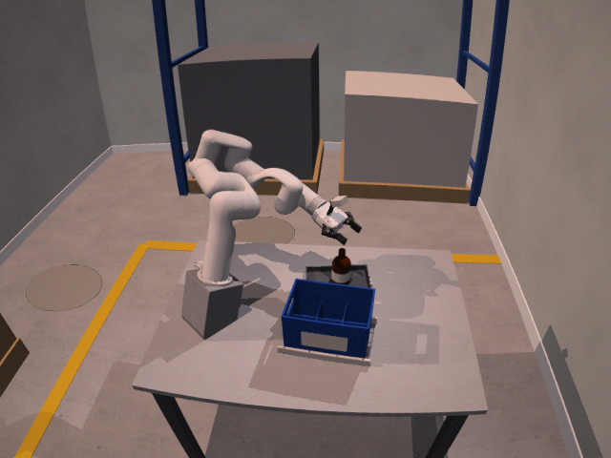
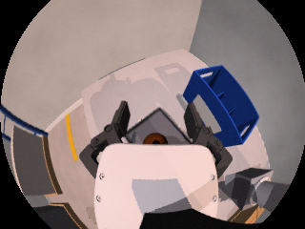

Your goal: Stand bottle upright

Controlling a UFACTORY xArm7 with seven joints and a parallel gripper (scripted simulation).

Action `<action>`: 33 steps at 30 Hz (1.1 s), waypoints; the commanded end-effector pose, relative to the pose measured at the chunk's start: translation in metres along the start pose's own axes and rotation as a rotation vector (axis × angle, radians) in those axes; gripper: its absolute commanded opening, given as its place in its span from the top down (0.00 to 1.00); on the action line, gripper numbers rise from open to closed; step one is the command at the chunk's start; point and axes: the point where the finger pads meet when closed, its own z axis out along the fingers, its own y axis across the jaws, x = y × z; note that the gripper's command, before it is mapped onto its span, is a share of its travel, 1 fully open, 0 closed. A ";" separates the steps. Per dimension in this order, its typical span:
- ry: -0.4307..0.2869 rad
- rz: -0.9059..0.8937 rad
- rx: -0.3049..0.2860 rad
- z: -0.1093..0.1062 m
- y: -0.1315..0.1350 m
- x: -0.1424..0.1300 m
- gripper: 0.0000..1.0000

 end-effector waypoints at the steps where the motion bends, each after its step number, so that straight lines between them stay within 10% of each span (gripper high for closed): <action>1: 0.000 0.003 0.000 0.000 0.000 0.002 0.00; 7: 0.000 0.003 0.000 0.000 0.000 0.002 0.00; 8: 0.000 0.003 0.000 0.000 0.000 0.002 1.00; 33: 0.000 0.003 0.000 0.000 0.000 0.002 1.00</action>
